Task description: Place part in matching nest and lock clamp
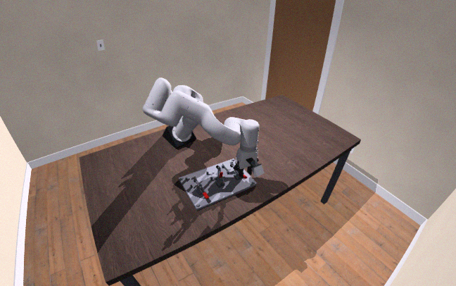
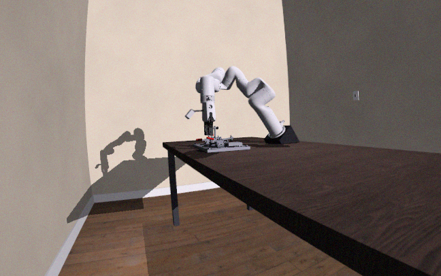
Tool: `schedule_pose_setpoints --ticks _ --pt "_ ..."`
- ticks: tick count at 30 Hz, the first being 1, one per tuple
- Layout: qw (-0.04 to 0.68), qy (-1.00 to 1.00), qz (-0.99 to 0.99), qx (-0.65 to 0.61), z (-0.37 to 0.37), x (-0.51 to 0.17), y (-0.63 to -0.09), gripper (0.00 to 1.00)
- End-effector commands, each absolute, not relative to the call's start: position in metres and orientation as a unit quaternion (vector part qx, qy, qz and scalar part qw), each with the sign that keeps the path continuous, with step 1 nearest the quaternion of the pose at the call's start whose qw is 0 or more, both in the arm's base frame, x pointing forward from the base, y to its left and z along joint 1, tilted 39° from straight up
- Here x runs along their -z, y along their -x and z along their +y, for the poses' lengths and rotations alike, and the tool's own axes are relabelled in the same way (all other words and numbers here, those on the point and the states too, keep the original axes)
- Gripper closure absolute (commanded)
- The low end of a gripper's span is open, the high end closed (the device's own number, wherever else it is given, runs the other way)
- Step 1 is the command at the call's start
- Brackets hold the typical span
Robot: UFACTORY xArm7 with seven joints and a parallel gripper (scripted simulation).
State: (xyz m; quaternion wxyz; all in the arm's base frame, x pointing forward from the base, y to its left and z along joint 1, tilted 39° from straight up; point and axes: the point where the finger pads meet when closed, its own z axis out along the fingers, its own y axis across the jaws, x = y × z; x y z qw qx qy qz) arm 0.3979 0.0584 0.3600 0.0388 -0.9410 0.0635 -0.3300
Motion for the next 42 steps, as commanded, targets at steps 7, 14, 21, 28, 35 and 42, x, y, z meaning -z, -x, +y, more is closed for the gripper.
schedule_pose_setpoints --ticks 7,14,21,28,35,42 --pt "0.039 0.941 0.064 0.331 0.0580 -0.3688 -0.3912 0.53" --pt "0.039 0.941 0.064 0.331 0.0580 -0.3688 -0.3912 0.53" --pt "0.039 0.941 0.064 0.331 0.0580 -0.3688 -0.3912 1.00" --pt "0.039 0.941 0.064 0.331 0.0580 -0.3688 -0.3912 1.00" --pt "0.039 0.941 0.064 0.331 0.0580 -0.3688 -0.3912 1.00" --pt "0.039 0.941 0.064 0.331 0.0580 -0.3688 -0.3912 1.00"
